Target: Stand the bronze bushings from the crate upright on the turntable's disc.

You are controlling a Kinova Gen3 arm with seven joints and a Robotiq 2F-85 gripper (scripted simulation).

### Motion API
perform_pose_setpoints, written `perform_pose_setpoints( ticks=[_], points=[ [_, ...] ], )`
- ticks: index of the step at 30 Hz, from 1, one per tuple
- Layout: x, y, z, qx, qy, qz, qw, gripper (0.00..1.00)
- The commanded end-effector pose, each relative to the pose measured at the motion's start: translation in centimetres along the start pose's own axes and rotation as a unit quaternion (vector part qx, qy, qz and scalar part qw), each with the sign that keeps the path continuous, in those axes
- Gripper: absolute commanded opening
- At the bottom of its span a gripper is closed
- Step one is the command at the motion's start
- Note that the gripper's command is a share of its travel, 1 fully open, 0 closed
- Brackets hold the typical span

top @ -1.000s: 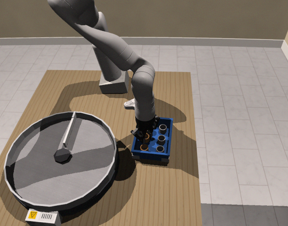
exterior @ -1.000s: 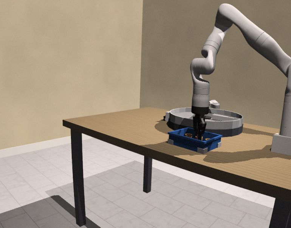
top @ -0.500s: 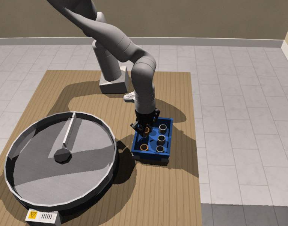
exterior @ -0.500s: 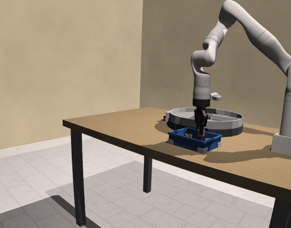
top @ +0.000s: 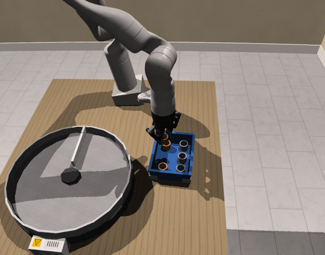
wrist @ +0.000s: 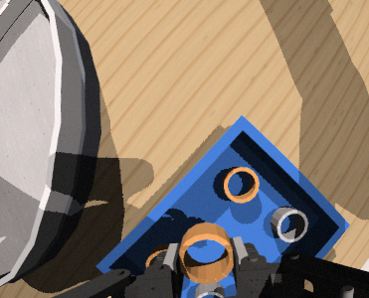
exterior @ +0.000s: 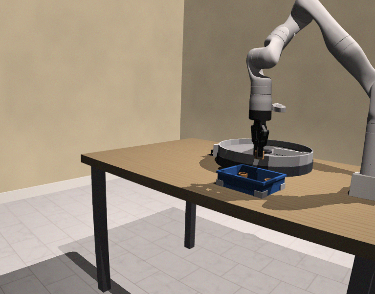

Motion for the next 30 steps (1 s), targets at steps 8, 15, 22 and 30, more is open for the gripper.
perform_pose_setpoints(
  ticks=[8, 15, 22, 30],
  points=[
    [-1.72, -0.27, -0.36, 0.003, 0.003, -0.008, 1.0, 0.0],
    [-1.72, -0.27, -0.36, 0.003, 0.003, -0.008, 1.0, 0.0],
    [-1.72, -0.27, -0.36, 0.003, 0.003, -0.008, 1.0, 0.0],
    [-1.72, -0.27, -0.36, 0.003, 0.003, -0.008, 1.0, 0.0]
  ],
)
Point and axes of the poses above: the point where the finger pads meet when closed, its own x axis out along the fingers, its own z axis across the jaws, y = z × x, the point moved 6 cm from there along -x, back along the fingers, and after that the axes turned 1 degree about x, right-handed, at the moved point
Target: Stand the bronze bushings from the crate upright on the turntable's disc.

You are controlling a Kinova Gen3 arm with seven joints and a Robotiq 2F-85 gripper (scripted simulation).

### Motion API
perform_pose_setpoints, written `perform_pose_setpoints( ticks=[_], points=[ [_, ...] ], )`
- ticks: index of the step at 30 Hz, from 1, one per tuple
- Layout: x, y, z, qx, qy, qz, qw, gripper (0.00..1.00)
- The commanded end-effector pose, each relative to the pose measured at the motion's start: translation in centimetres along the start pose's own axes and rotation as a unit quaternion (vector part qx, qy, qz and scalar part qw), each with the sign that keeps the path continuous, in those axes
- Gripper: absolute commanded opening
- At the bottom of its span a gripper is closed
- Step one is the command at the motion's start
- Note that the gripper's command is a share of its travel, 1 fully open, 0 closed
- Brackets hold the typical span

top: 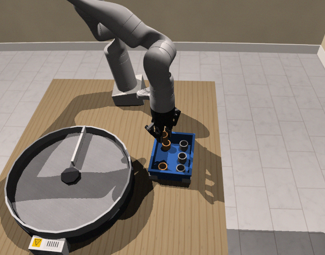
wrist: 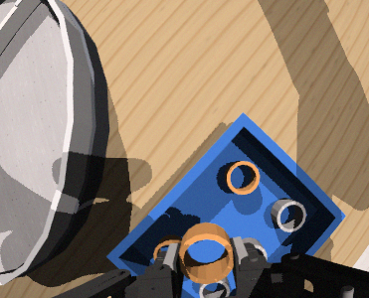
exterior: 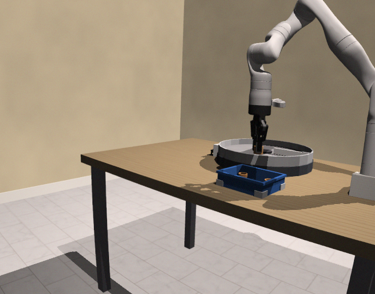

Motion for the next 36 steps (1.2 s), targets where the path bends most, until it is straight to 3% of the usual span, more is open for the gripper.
perform_pose_setpoints(
  ticks=[1, 22, 31, 36],
  points=[
    [-0.1, 0.0, 0.0, 0.0, 0.0, -0.001, 1.0, 0.0],
    [-0.1, 0.2, -0.3, 0.0, 0.0, -0.001, 1.0, 0.0],
    [-0.1, 1.5, -2.2, 0.0, 0.0, -0.001, 1.0, 0.0],
    [-0.1, 3.2, -4.6, 0.0, 0.0, -0.001, 1.0, 0.0]
  ],
)
Point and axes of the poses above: the point where the finger pads meet when closed, its own x axis out along the fingers, its own z axis across the jaws, y = z × x, the point moved 6 cm from there along -x, back along the fingers, and after that the axes turned 1 degree about x, right-handed, at the moved point
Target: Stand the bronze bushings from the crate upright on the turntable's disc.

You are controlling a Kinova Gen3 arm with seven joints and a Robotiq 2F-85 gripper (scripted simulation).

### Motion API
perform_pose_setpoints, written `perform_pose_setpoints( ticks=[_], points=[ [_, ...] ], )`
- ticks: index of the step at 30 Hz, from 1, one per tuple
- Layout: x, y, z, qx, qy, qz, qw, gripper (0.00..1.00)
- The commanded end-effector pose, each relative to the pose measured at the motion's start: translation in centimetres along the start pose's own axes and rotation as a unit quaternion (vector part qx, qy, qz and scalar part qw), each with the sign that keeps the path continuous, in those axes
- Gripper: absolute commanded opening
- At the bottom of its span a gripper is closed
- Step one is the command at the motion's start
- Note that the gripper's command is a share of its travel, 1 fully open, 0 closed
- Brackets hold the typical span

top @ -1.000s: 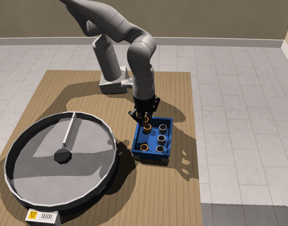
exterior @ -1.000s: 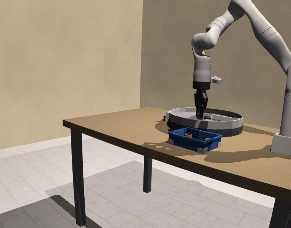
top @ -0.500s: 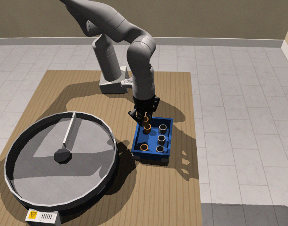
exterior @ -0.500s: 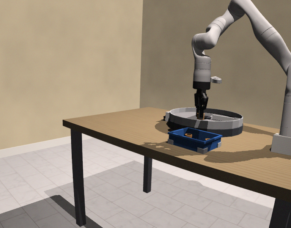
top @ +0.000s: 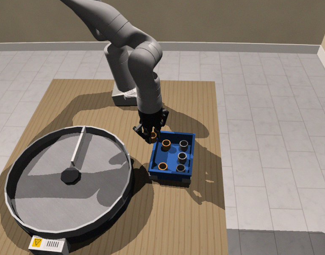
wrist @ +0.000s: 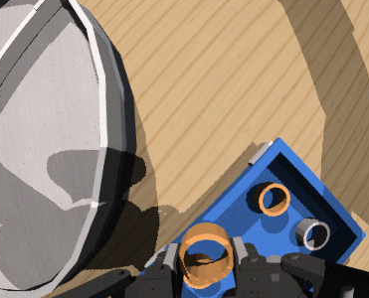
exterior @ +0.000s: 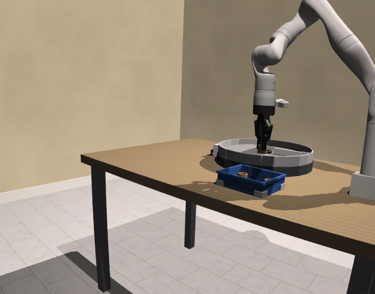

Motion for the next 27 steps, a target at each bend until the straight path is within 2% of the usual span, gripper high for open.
perform_pose_setpoints(
  ticks=[1, 10, 12, 20, 27],
  points=[
    [-0.2, 1.3, -2.1, 0.012, 0.002, -0.001, 1.0, 0.0],
    [-0.2, 5.3, -7.7, 0.012, 0.002, -0.001, 1.0, 0.0],
    [-0.2, 5.3, -7.7, 0.012, 0.002, -0.001, 1.0, 0.0],
    [-0.2, 8.7, -12.2, 0.012, 0.002, -0.001, 1.0, 0.0],
    [-0.3, 10.8, -15.1, 0.012, 0.002, -0.001, 1.0, 0.0]
  ],
)
Point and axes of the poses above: the point where the finger pads meet when closed, its own x axis out along the fingers, its own z axis across the jaws, y = z × x, the point moved 6 cm from there along -x, back along the fingers, and after that the axes turned 1 degree about x, right-handed, at the moved point
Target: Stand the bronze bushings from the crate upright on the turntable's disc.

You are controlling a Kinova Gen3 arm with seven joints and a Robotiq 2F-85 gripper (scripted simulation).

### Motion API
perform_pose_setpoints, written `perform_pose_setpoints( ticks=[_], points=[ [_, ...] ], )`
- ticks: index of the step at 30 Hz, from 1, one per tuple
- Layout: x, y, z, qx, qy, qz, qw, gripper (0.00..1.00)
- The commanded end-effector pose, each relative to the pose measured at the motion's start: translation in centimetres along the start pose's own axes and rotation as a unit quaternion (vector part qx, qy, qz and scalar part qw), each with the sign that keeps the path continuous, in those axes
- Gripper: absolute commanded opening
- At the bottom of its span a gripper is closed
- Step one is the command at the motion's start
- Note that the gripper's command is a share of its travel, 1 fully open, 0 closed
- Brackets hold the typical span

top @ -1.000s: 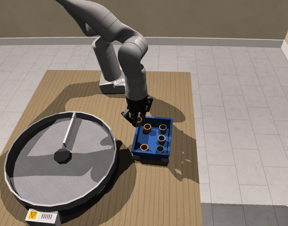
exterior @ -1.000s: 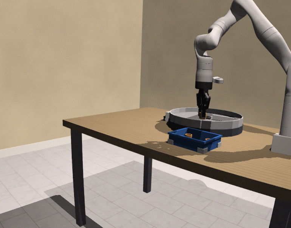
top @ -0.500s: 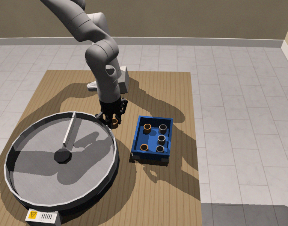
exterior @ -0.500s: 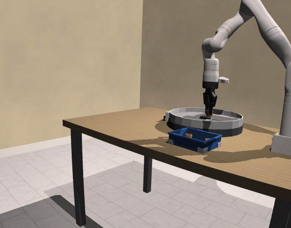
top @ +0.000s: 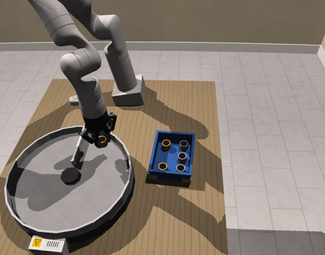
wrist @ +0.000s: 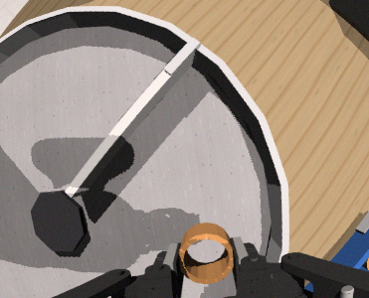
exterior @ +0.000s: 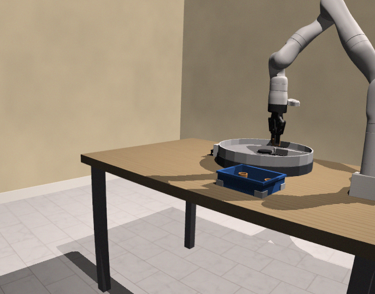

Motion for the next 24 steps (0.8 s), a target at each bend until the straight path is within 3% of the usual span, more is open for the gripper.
perform_pose_setpoints(
  ticks=[1, 11, 24],
  points=[
    [-0.1, 0.9, -1.3, 0.015, 0.002, -0.001, 1.0, 0.0],
    [-0.1, 2.3, -3.2, 0.015, 0.002, -0.001, 1.0, 0.0],
    [-0.1, 2.4, -3.4, 0.015, 0.002, -0.001, 1.0, 0.0]
  ],
)
Point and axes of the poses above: the point where the finger pads meet when closed, its own x axis out along the fingers, its own z axis across the jaws, y = z × x, the point moved 6 cm from there along -x, back along the fingers, and after that the axes turned 1 degree about x, right-handed, at the moved point
